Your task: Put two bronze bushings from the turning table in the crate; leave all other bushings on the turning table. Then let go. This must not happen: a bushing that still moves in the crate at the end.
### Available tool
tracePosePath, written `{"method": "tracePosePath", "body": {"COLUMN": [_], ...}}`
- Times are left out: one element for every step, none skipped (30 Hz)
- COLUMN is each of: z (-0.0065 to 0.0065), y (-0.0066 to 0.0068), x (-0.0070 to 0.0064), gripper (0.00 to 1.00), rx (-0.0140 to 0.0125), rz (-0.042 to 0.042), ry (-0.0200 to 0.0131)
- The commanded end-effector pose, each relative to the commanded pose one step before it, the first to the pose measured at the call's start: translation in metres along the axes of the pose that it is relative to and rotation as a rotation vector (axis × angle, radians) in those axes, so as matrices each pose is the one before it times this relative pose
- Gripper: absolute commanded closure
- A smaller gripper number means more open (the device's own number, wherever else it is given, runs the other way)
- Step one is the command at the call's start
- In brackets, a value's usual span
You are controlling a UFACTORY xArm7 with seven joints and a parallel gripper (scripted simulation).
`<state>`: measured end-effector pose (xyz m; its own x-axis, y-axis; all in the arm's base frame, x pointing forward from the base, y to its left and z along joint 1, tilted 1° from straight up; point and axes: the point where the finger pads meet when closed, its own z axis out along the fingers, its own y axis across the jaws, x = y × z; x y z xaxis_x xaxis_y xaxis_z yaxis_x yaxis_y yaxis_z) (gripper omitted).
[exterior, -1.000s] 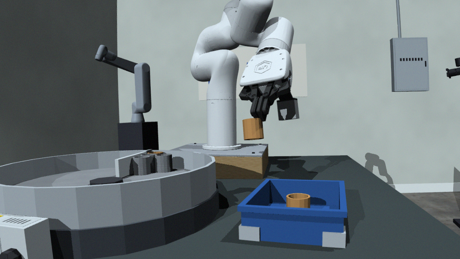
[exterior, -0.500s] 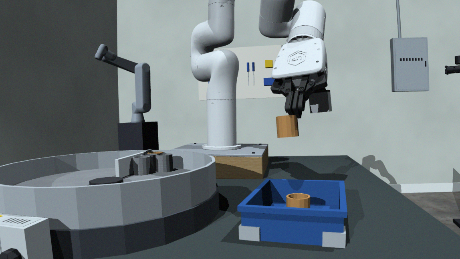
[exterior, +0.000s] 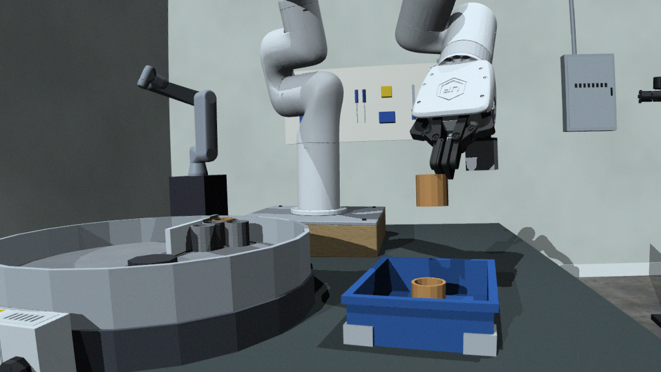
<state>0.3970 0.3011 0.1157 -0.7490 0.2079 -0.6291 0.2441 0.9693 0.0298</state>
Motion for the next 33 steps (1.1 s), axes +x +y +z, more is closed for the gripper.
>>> {"method": "tracePosePath", "body": {"z": [-0.00006, 0.00000, 0.00000, 0.00005, 0.00033, 0.00081, 0.00140, 0.00206, 0.00272, 0.00334, 0.00000, 0.00000, 0.00386, 0.00427, 0.00455, 0.00467, 0.00463, 0.00442, 0.00405, 0.00355, 0.00293, 0.00224, 0.00154, 0.00088, 0.00036, 0.00006, 0.00000, 0.00000, 0.00000, 0.00000, 0.00000, 0.00000, 0.00000], "y": [0.00171, 0.00000, 0.00000, 0.00000, 0.00001, 0.00002, 0.00002, 0.00004, 0.00005, 0.00006, 0.00000, 0.00000, 0.00007, 0.00007, 0.00008, 0.00008, 0.00008, 0.00008, 0.00007, 0.00006, 0.00005, 0.00004, 0.00003, 0.00001, 0.00000, 0.00000, 0.00000, 0.00000, 0.00000, 0.00000, 0.00000, 0.00000, 0.00000], "x": [-0.00203, 0.00000, 0.00000, 0.00004, 0.00027, 0.00067, 0.00118, 0.00174, 0.00229, 0.00280, 0.00000, 0.00000, 0.00325, 0.00360, 0.00382, 0.00393, 0.00389, 0.00372, 0.00341, 0.00298, 0.00246, 0.00188, 0.00129, 0.00074, 0.00030, 0.00005, 0.00000, 0.00000, 0.00000, 0.00000, 0.00000, 0.00000, 0.00000], "gripper": [1.00, 1.00, 1.00, 1.00, 1.00, 1.00, 1.00, 1.00, 1.00, 1.00, 1.00, 1.00, 1.00, 1.00, 1.00, 1.00, 1.00, 1.00, 1.00, 1.00, 1.00, 1.00, 1.00, 1.00, 1.00, 1.00, 1.00, 1.00, 1.00, 1.00, 1.00, 1.00, 1.00], "rx": [0.01468, 0.00000, 0.00000, 0.00000, 0.00000, 0.00001, 0.00000, 0.00000, -0.00001, 0.00000, 0.00000, 0.00000, 0.00000, -0.00001, 0.00001, 0.00000, 0.00000, 0.00000, 0.00000, 0.00000, 0.00000, 0.00000, 0.00000, 0.00000, 0.00000, 0.00000, 0.00000, 0.00000, 0.00000, 0.00000, 0.00000, 0.00000, 0.00000], "rz": [0.00384, 0.00000, 0.00000, 0.00000, 0.00000, 0.00000, 0.00000, 0.00000, 0.00000, 0.00000, 0.00000, 0.00000, 0.00000, 0.00000, 0.00000, 0.00000, 0.00000, 0.00000, 0.00000, 0.00000, 0.00000, 0.00000, 0.00000, 0.00000, 0.00000, 0.00000, 0.00000, 0.00000, 0.00000, 0.00000, 0.00000, 0.00000, 0.00000], "ry": [-0.01062, 0.00000, 0.00000, 0.00000, 0.00000, -0.00001, 0.00000, 0.00000, 0.00001, 0.00000, 0.00000, 0.00000, 0.00000, 0.00000, -0.00001, 0.00000, 0.00000, 0.00000, 0.00000, 0.00000, 0.00000, 0.00000, 0.00000, 0.00000, 0.00000, 0.00000, 0.00000, 0.00000, 0.00000, 0.00000, 0.00000, 0.00000, 0.00000]}}
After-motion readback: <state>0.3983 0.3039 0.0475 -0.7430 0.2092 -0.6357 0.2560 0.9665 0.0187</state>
